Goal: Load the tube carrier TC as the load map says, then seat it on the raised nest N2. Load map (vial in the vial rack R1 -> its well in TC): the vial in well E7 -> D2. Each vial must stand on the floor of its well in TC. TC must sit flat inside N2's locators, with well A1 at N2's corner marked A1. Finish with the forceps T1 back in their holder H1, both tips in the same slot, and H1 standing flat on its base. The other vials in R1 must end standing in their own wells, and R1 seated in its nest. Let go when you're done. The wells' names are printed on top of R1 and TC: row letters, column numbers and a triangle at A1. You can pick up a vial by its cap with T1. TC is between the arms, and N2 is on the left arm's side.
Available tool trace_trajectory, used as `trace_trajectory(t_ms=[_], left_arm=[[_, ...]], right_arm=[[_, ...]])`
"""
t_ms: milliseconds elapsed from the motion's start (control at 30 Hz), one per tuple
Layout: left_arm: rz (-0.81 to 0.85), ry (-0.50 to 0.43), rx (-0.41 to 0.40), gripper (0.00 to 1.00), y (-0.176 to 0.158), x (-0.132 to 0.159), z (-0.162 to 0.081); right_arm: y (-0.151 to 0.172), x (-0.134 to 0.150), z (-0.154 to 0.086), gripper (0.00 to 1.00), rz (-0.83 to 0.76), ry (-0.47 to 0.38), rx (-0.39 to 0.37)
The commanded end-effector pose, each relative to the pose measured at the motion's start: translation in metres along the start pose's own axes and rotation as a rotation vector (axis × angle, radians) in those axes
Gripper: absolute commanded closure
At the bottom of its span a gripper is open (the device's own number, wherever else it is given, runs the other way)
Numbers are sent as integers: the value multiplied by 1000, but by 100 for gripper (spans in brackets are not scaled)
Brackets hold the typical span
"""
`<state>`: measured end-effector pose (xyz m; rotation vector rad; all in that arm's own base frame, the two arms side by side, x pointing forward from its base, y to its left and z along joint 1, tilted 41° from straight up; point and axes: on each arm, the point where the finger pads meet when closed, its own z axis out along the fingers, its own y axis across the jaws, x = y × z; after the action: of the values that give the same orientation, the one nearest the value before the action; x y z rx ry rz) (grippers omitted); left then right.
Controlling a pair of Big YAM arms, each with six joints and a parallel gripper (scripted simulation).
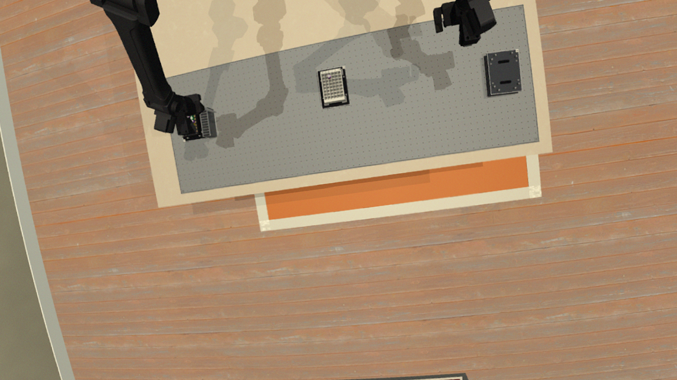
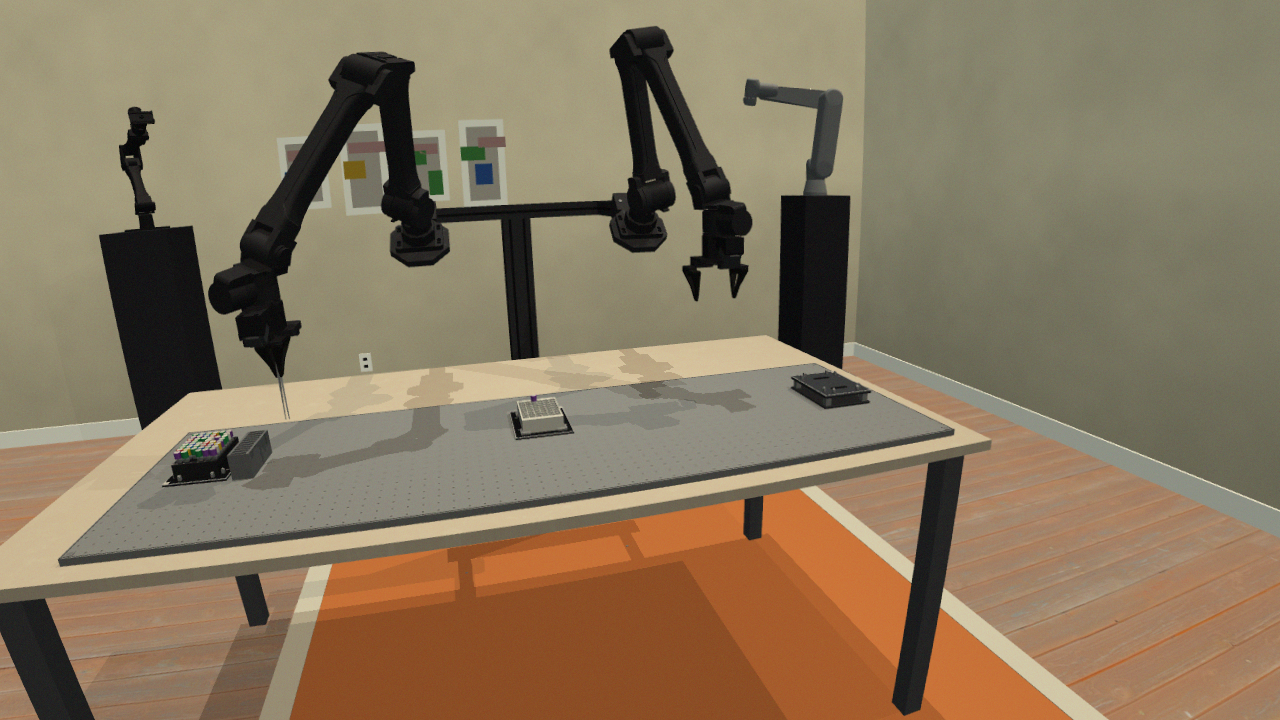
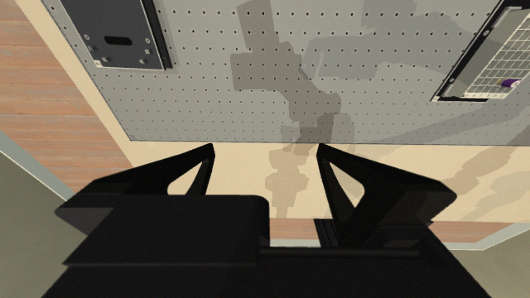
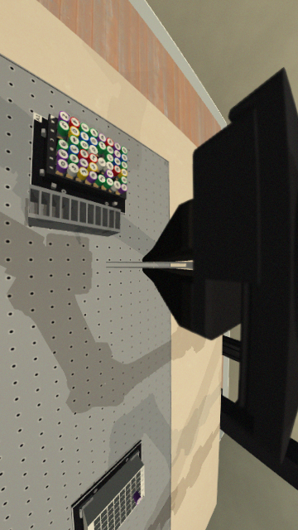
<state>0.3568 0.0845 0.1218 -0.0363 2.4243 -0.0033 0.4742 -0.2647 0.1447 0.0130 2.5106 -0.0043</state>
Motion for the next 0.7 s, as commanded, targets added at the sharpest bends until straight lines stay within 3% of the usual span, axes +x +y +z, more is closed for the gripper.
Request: trace_trajectory(t_ms=[0,667], left_arm=[[15,-16,-3,0,2,-8,-2],[15,-16,-3,0,2,-8,-2]], right_arm=[[-19,0,5,93,4,12,3],[-49,-4,4,93,4,11,3]])
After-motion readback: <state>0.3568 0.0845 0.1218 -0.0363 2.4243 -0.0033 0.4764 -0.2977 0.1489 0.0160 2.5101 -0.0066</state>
